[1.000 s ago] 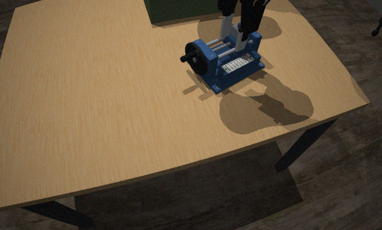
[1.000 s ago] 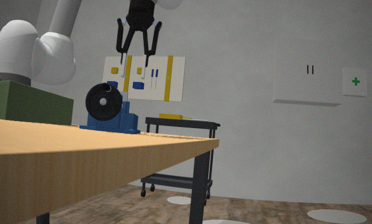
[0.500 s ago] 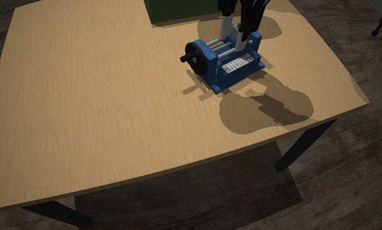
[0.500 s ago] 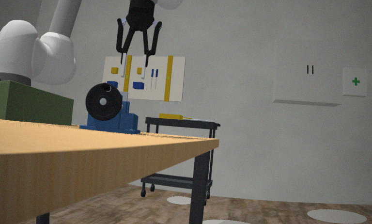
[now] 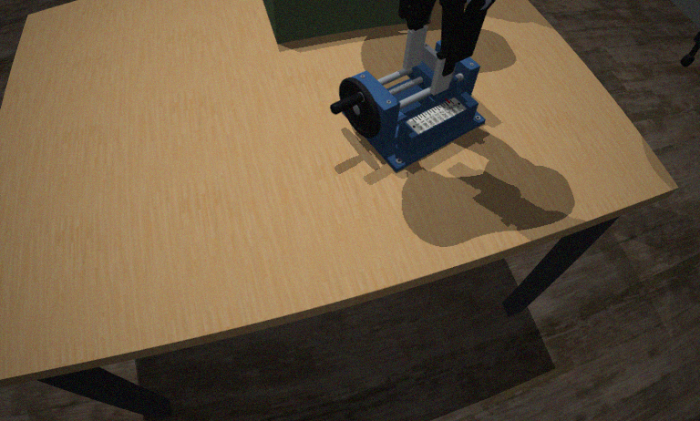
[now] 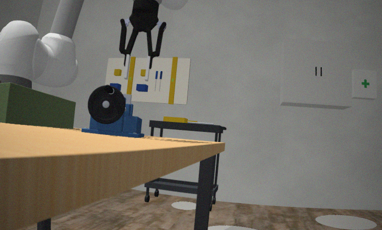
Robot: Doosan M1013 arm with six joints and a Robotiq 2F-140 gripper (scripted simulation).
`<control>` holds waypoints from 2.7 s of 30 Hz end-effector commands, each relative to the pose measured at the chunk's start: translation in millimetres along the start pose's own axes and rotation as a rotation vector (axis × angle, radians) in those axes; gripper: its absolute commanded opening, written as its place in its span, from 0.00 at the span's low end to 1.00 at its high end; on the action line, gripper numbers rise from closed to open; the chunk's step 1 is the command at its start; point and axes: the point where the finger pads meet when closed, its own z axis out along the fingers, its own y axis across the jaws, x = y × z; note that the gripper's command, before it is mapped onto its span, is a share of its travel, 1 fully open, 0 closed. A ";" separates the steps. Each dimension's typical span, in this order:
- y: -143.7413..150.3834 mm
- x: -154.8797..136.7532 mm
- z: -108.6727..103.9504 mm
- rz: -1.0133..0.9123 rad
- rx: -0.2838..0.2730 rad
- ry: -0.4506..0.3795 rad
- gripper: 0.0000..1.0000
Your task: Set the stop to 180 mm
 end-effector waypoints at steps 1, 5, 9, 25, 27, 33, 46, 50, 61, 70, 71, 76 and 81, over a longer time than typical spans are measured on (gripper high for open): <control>0.0 0.0 -0.1 0.000 0.000 0.000 0.33; 0.0 0.0 -0.1 0.000 0.000 0.000 0.33; 0.0 0.0 -1.8 0.000 0.000 0.000 0.33; 1.2 2.2 -8.5 0.000 0.000 0.000 0.33; 7.5 14.1 -8.5 0.000 0.000 0.000 0.33; 44.1 83.2 -8.5 0.000 0.000 0.000 0.33; 51.6 97.3 -8.5 0.000 0.000 0.000 0.33; 51.6 97.3 -8.5 0.000 0.000 0.000 0.33; 51.6 97.3 -8.5 0.000 0.000 0.000 0.33; 51.6 97.3 -2.6 0.000 0.000 0.000 0.33; 51.6 97.3 -0.5 0.000 0.000 0.000 0.33; 51.6 97.3 7.5 0.000 0.000 0.000 0.33; 51.6 97.3 24.7 0.000 0.000 0.000 0.33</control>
